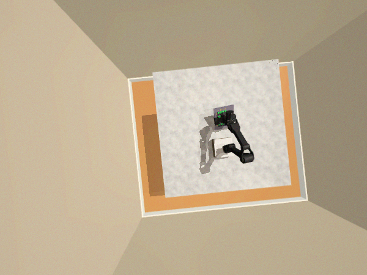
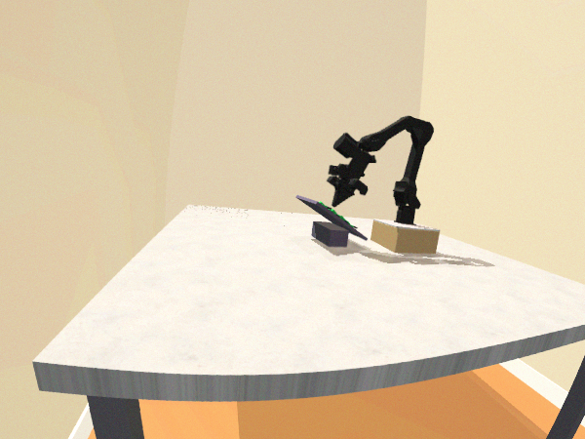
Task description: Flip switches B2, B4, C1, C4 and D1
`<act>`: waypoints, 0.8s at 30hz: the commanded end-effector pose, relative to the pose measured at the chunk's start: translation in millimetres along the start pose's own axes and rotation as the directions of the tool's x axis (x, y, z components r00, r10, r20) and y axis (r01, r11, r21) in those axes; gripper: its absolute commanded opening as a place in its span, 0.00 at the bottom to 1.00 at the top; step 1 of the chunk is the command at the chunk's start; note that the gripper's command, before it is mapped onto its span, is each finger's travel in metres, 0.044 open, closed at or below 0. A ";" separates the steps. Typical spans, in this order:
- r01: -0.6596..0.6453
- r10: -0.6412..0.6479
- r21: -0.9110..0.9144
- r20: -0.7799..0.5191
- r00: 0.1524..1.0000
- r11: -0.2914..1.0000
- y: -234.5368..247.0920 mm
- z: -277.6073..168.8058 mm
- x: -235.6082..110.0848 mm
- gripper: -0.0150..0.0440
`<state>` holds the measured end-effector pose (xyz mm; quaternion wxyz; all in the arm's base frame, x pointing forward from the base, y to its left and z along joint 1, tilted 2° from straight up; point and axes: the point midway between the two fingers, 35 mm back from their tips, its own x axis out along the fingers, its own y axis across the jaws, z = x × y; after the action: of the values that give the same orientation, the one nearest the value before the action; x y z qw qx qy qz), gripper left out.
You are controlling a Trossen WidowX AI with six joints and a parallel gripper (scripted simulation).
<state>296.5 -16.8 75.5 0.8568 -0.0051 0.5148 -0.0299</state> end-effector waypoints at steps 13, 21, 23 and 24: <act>-0.003 0.003 0.001 -0.002 1.000 1.000 0.5 -0.6 9.5 0.25; -0.003 0.003 0.001 -0.002 1.000 1.000 0.5 -0.6 9.5 0.25; -0.003 0.003 0.001 -0.002 1.000 1.000 0.5 -0.6 9.6 0.25; -0.003 0.003 0.001 -0.002 1.000 1.000 0.5 -0.6 9.7 0.25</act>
<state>300.1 -17.3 67.0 0.8559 -0.0048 0.5163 -0.0305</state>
